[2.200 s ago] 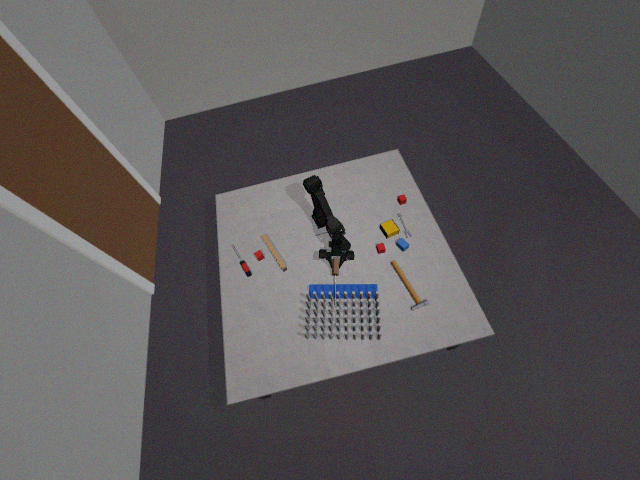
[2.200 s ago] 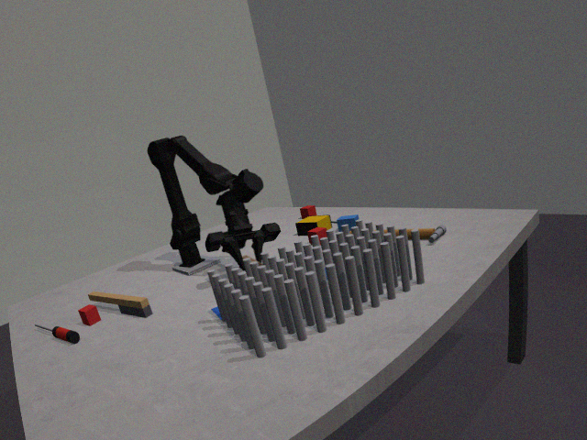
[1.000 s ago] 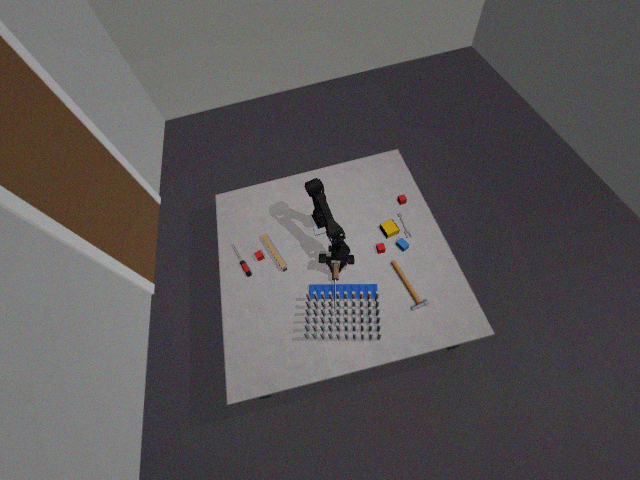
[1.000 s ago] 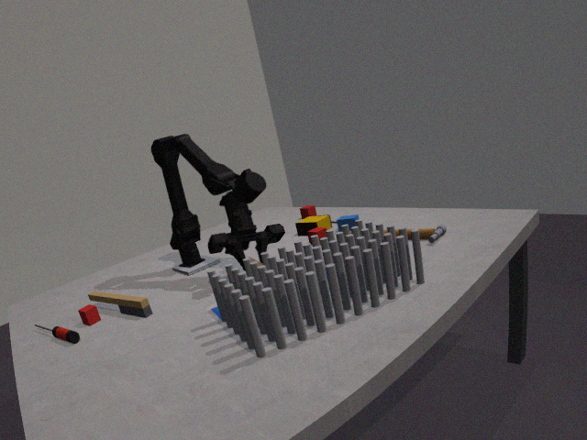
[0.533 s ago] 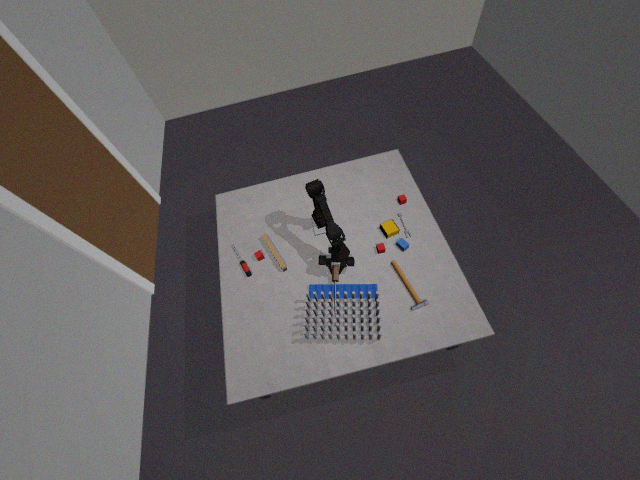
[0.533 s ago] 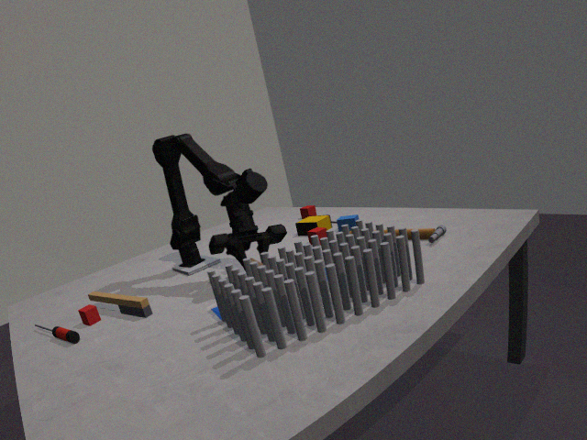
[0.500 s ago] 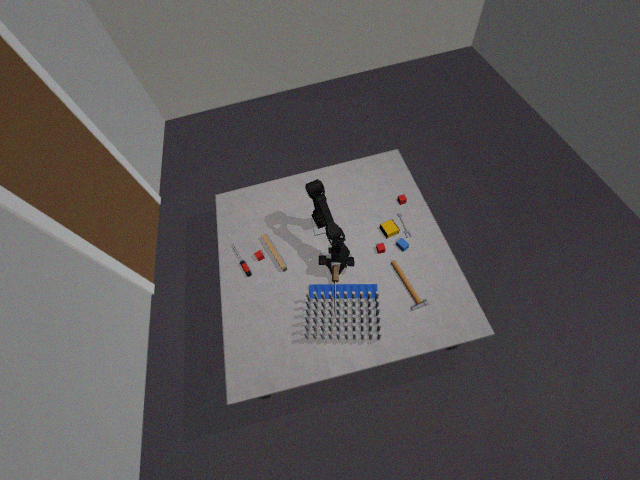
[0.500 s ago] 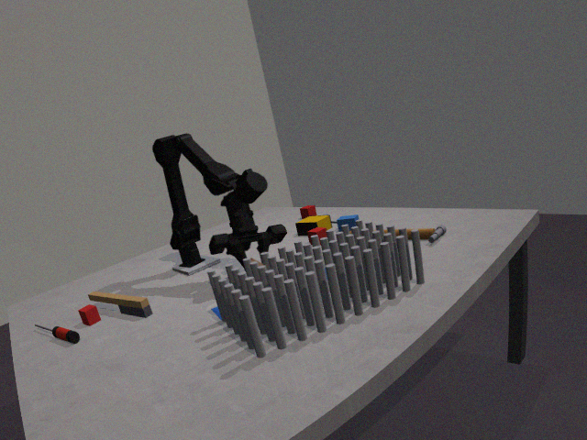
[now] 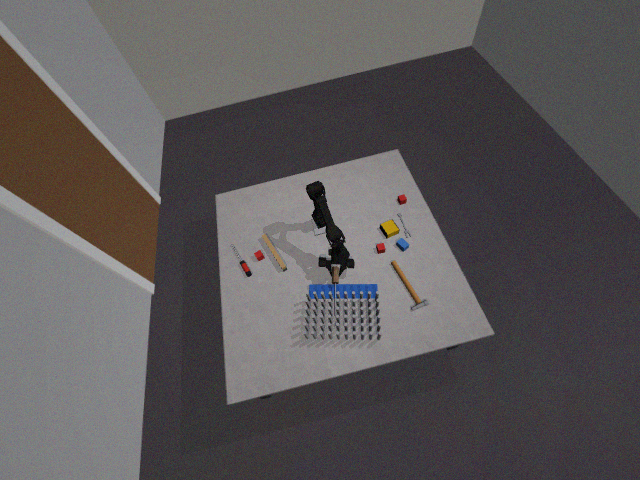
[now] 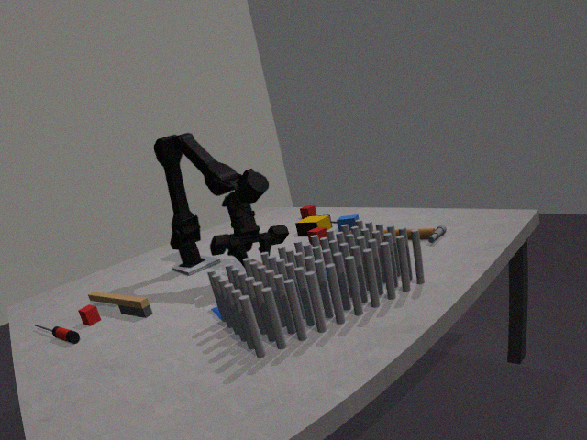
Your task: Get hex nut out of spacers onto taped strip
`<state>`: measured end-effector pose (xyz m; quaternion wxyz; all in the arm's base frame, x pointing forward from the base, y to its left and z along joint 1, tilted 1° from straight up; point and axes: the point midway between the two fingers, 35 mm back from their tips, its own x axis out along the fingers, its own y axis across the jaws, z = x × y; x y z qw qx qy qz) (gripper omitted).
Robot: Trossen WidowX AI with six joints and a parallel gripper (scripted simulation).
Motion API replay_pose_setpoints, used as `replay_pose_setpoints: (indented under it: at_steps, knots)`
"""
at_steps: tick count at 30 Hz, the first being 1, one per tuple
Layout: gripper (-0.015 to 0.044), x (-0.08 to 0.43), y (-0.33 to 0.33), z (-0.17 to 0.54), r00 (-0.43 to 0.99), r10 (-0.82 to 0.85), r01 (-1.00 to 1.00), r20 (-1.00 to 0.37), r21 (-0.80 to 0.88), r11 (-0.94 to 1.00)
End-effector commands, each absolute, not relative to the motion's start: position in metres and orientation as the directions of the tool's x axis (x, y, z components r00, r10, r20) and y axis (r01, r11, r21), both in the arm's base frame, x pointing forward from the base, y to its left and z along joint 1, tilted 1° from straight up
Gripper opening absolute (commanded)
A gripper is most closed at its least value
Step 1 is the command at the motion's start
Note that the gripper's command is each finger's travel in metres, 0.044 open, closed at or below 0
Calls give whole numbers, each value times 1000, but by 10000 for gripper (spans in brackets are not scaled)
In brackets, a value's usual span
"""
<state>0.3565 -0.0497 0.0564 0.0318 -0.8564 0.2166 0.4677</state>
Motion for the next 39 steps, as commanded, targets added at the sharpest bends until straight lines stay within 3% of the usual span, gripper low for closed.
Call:
replay_pose_setpoints:
  at_steps: [1, 39]
  knots:
    - [0, 362, -51, 59, 478, -341, -399, -810, 146, -905]
    - [0, 386, -61, 60, 480, -342, -399, -808, 145, -905]
